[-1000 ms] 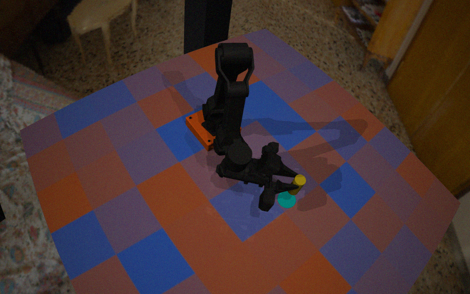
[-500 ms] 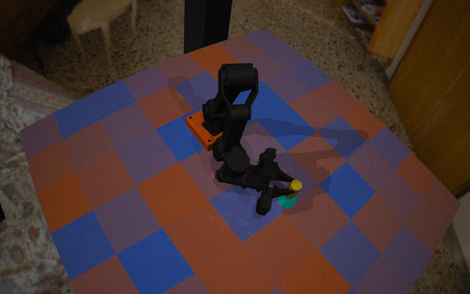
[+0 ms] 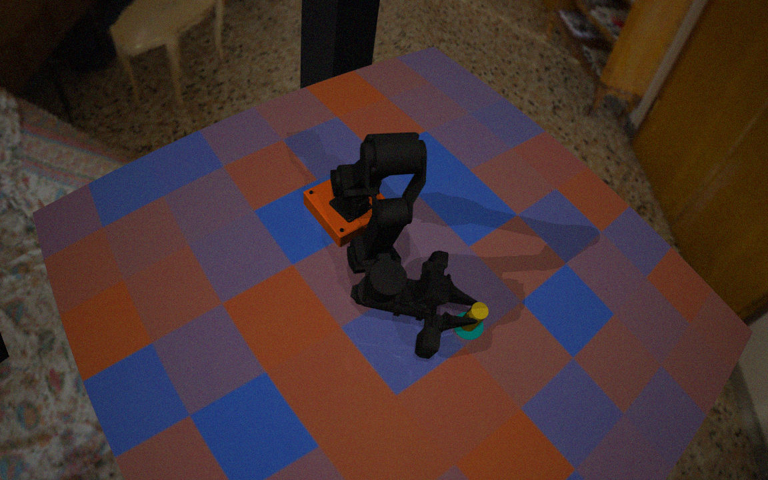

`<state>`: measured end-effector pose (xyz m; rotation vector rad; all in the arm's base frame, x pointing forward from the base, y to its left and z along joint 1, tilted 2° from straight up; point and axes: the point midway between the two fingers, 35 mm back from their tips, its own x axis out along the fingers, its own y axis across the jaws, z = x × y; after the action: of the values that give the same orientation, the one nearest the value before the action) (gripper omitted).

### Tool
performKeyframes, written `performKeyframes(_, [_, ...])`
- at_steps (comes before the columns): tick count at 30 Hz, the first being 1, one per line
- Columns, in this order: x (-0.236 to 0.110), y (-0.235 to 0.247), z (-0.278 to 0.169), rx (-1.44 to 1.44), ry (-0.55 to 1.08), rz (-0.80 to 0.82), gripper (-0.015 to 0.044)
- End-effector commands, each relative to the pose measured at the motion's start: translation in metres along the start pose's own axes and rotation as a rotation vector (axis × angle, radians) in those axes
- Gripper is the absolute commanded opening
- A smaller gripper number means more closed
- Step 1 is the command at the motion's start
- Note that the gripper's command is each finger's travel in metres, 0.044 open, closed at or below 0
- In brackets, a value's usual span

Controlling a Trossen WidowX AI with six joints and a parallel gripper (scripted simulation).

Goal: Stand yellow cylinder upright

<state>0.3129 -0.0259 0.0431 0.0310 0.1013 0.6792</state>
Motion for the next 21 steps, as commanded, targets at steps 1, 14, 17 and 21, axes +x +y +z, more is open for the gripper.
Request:
performKeyframes(1, [0.0011,-0.0023,-0.0010,-0.017,-0.001,-0.001,0.0105])
performKeyframes(14, [0.0011,-0.0023,-0.0010,-0.017,-0.001,-0.001,0.0263])
performKeyframes(17, [0.0011,-0.0023,-0.0010,-0.017,-0.001,-0.001,0.0341])
performKeyframes(21, [0.0011,-0.0023,-0.0010,-0.017,-0.001,-0.001,0.0400])
